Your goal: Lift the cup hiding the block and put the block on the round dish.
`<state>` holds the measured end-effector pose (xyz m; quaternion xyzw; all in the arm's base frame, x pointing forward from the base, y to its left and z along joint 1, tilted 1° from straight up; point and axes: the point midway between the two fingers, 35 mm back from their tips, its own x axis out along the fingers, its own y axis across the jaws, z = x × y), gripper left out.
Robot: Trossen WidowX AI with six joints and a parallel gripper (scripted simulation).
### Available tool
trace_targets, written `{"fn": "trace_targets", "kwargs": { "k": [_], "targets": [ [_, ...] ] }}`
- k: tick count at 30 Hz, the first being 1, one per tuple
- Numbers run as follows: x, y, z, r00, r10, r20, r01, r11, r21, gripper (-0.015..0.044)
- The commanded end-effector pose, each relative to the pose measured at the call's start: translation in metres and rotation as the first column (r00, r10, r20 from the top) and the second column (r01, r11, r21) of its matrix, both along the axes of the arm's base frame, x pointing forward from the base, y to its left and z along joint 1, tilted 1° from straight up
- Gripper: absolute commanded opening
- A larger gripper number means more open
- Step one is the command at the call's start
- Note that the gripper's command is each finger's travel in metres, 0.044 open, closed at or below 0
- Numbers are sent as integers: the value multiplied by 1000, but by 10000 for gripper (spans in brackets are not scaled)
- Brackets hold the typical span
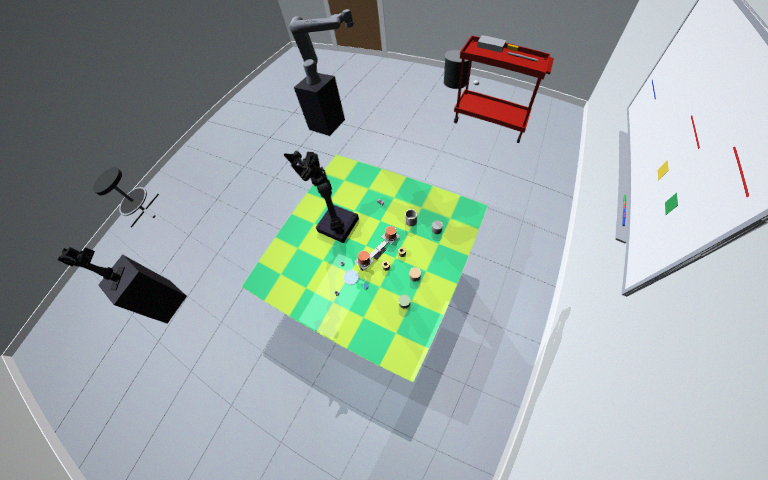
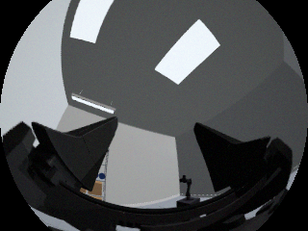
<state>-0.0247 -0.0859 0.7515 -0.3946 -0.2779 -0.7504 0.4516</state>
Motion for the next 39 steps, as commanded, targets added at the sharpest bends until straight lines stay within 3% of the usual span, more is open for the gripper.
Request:
{"fn": "trace_targets", "kwargs": {
  "k": [1, 17, 28, 39],
  "targets": [
    [25, -17, -11, 990, 134, -41, -132, 990, 58, 440],
    [118, -49, -72, 803, 590, -83, -541, 780, 315, 440],
    [182, -43, -134, 581, 814, -33, -690, 513, 511, 440],
    [233, -16, -211, 345, 934, 91, -701, 192, 687, 440]
  ]
}}
